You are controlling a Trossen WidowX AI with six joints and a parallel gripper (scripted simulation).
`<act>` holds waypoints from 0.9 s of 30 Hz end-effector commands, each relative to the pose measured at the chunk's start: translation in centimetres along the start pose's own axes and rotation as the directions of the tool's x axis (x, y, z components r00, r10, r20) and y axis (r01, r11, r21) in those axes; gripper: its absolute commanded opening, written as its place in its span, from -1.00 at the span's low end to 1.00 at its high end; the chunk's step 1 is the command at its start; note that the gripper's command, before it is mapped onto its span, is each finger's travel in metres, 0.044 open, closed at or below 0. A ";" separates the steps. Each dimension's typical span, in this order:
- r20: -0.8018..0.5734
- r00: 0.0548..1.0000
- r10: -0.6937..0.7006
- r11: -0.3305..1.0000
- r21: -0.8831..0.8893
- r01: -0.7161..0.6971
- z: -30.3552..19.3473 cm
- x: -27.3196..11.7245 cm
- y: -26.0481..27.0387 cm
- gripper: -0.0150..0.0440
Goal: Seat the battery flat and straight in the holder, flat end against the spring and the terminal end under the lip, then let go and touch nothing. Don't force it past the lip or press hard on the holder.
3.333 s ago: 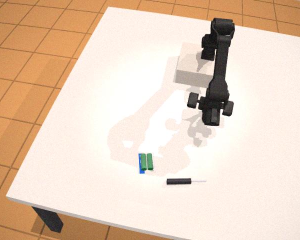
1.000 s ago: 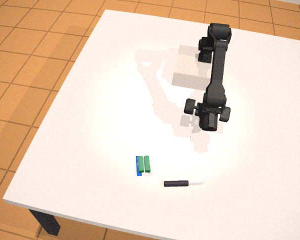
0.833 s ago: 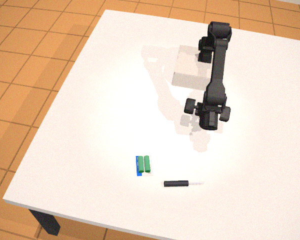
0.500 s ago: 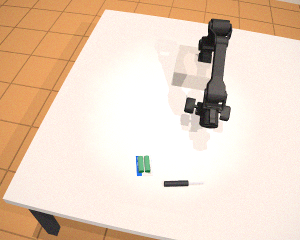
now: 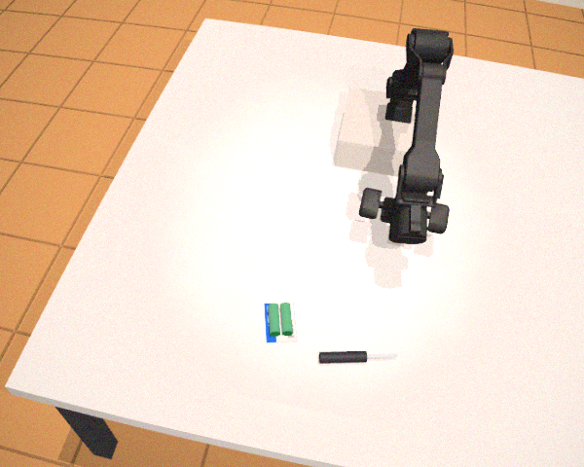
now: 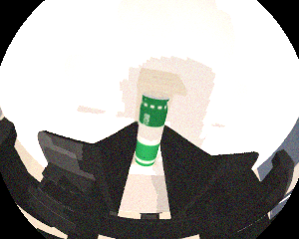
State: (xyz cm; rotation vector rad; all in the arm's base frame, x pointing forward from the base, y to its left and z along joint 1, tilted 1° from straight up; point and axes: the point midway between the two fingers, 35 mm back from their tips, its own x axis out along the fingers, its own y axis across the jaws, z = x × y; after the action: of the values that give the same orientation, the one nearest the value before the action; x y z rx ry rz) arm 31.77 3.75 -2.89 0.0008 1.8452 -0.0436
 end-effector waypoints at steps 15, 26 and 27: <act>0.106 0.994 -0.004 1.000 0.007 0.003 0.3 0.3 0.0 -0.28; 0.155 0.988 -0.003 1.000 0.010 0.002 0.1 0.5 0.0 -0.28; 0.160 0.987 -0.003 1.000 0.010 0.002 0.1 0.5 0.0 -0.28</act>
State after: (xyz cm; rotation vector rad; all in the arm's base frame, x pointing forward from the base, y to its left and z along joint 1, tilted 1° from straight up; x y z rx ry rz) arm 31.34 3.77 -3.28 0.0013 1.7182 -0.0459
